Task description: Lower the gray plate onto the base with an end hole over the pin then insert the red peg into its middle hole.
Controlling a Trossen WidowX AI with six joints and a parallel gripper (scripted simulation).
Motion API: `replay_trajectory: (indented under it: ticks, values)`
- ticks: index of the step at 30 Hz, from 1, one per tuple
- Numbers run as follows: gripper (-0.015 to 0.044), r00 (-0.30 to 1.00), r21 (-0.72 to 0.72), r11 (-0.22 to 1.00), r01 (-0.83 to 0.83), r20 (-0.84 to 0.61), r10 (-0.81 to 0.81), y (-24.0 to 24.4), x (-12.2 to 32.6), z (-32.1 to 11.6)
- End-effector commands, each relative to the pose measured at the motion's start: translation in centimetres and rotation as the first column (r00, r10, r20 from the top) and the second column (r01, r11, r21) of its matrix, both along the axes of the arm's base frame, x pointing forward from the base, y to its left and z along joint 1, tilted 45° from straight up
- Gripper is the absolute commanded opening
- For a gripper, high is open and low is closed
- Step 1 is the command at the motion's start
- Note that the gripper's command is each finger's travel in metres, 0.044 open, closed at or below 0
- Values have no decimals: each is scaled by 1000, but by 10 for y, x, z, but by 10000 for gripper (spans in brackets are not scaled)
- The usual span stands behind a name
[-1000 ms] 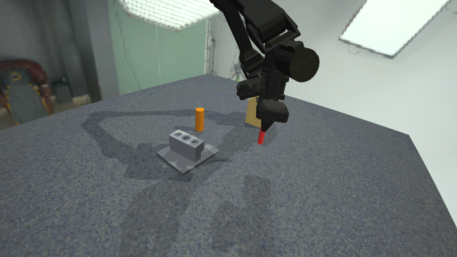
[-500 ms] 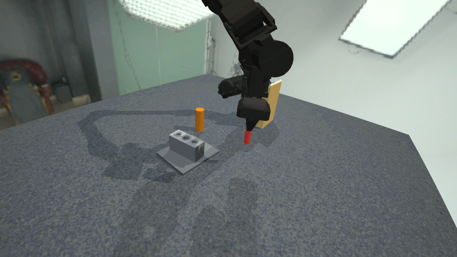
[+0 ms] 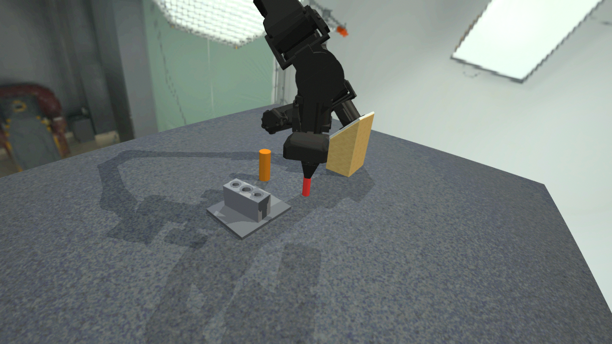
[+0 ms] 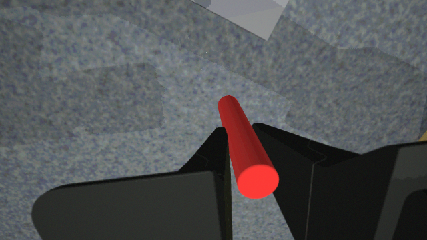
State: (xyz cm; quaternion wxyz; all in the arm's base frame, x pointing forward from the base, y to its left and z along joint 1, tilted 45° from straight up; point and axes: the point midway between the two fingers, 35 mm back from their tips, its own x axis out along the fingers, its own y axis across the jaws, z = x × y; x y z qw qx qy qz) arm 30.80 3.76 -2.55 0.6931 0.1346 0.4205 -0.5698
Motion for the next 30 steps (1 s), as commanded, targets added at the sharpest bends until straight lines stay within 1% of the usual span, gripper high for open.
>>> replay_trajectory:
  ticks: [1,30]
  values:
    - [0,1000,-2,1000,-1,7,1,-6,8,8]
    - [0,1000,-22,1000,6,11,-6,-69,38,64]
